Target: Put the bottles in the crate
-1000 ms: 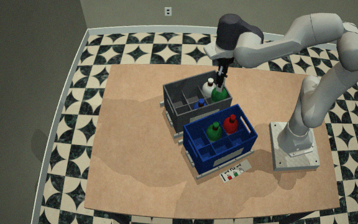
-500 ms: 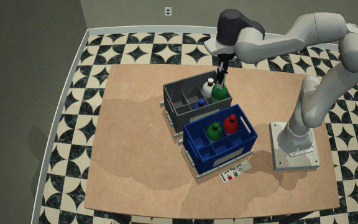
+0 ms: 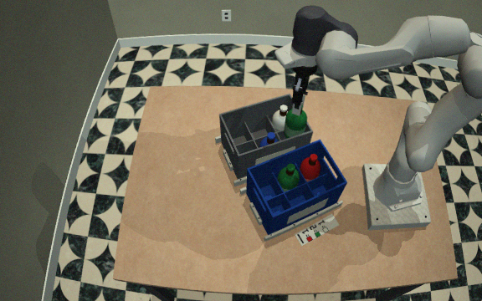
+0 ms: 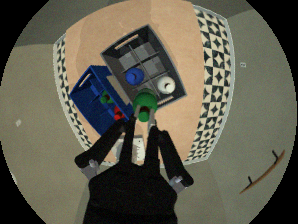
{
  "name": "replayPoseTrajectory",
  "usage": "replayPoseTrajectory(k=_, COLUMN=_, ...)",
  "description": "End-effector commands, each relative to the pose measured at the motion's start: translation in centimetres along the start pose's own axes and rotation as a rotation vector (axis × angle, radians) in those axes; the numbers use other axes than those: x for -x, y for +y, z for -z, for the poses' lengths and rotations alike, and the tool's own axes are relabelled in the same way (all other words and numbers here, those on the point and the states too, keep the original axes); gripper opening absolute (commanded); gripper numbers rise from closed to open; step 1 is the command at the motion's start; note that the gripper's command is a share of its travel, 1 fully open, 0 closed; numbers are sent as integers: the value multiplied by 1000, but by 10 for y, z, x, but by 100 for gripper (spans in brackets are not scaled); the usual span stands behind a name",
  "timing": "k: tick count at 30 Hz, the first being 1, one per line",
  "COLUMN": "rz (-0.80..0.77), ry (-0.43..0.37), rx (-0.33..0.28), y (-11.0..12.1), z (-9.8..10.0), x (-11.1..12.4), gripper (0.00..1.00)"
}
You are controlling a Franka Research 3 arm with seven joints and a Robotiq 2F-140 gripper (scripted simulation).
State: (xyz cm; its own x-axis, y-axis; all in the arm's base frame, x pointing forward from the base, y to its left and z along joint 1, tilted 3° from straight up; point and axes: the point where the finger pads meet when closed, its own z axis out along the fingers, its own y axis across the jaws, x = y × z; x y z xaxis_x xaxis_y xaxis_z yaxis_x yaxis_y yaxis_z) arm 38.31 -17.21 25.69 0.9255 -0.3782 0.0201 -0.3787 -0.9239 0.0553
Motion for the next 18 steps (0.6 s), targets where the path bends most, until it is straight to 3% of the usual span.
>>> replayPoseTrajectory(k=1, rz=3, ry=3, rx=-2, y=-2, z=9, x=0, gripper=0)
replayPoseTrajectory(k=18, rz=3, ry=3, rx=-2, y=-2, z=34, x=0, gripper=0)
